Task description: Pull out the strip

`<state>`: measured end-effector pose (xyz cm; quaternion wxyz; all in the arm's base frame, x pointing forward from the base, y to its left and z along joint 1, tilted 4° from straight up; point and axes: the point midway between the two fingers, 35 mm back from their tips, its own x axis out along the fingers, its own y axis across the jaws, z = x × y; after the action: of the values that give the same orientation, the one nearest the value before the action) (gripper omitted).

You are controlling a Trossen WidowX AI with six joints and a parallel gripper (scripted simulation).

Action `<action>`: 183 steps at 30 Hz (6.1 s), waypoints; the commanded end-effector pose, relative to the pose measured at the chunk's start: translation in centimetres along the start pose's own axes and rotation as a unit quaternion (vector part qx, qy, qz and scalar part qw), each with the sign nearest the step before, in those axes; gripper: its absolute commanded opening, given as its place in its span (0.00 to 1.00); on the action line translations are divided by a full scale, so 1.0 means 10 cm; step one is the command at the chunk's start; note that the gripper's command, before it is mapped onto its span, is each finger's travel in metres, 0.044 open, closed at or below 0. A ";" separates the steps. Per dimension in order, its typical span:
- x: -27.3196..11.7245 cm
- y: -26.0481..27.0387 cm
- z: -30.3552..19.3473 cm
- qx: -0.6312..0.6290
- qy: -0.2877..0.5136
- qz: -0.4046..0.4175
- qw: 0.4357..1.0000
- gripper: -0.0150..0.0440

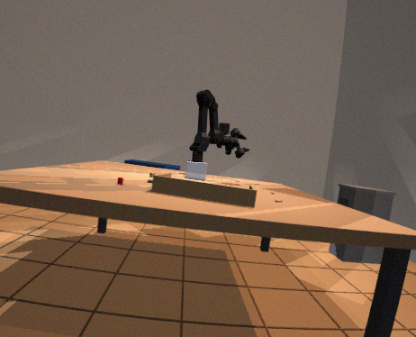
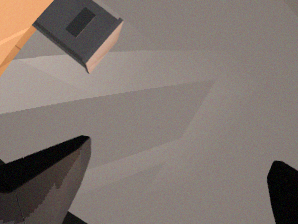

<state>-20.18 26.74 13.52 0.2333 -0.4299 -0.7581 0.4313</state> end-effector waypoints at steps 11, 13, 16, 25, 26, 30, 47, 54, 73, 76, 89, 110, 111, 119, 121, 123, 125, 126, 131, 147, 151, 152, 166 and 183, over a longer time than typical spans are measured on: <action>-0.09 0.88 -1.30 0.243 0.194 0.130 0.942 0.93; -0.21 1.05 -1.56 0.293 0.242 0.144 0.914 0.93; -0.46 1.30 -1.94 0.364 0.315 0.156 0.862 0.93; -1.60 1.83 -2.82 0.530 0.533 0.115 0.650 0.93; -1.75 1.86 -2.88 0.543 0.555 0.104 0.622 0.93; -2.37 1.97 -3.07 0.585 0.634 0.051 0.503 0.93; -4.40 1.83 -2.83 0.581 0.780 -0.226 0.062 0.93; -4.40 1.83 -2.83 0.581 0.780 -0.226 0.062 0.93; -4.68 2.12 -2.84 0.591 0.786 -0.167 -0.065 0.62; -4.83 2.28 -2.81 0.592 0.782 -0.136 -0.136 0.49; -5.28 2.81 -2.44 0.572 0.726 -0.032 -0.380 0.25; -5.29 3.06 -2.30 0.572 0.726 -0.032 -0.381 0.25; -5.29 3.07 -2.30 0.572 0.726 -0.032 -0.381 0.25; -5.29 3.18 -2.22 0.572 0.726 -0.032 -0.381 0.25; -5.29 3.21 -2.20 0.572 0.726 -0.032 -0.381 0.25; -5.29 3.24 -2.18 0.572 0.726 -0.032 -0.381 0.25; -5.29 3.26 -2.16 0.572 0.726 -0.032 -0.381 0.25; -5.29 3.28 -2.15 0.572 0.726 -0.032 -0.381 0.25; -5.29 3.34 -2.10 0.572 0.726 -0.032 -0.381 0.25; -5.29 3.39 -2.06 0.572 0.726 -0.032 -0.381 0.25; -5.29 3.39 -2.06 0.572 0.726 -0.032 -0.381 0.25; -5.29 3.40 -2.06 0.572 0.726 -0.032 -0.381 0.25; -5.29 3.40 -2.05 0.572 0.726 -0.032 -0.381 0.25; -5.29 3.42 -2.04 0.572 0.726 -0.032 -0.381 0.25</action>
<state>37.64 -0.35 -3.96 -0.7217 -0.0080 -0.6902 0.0526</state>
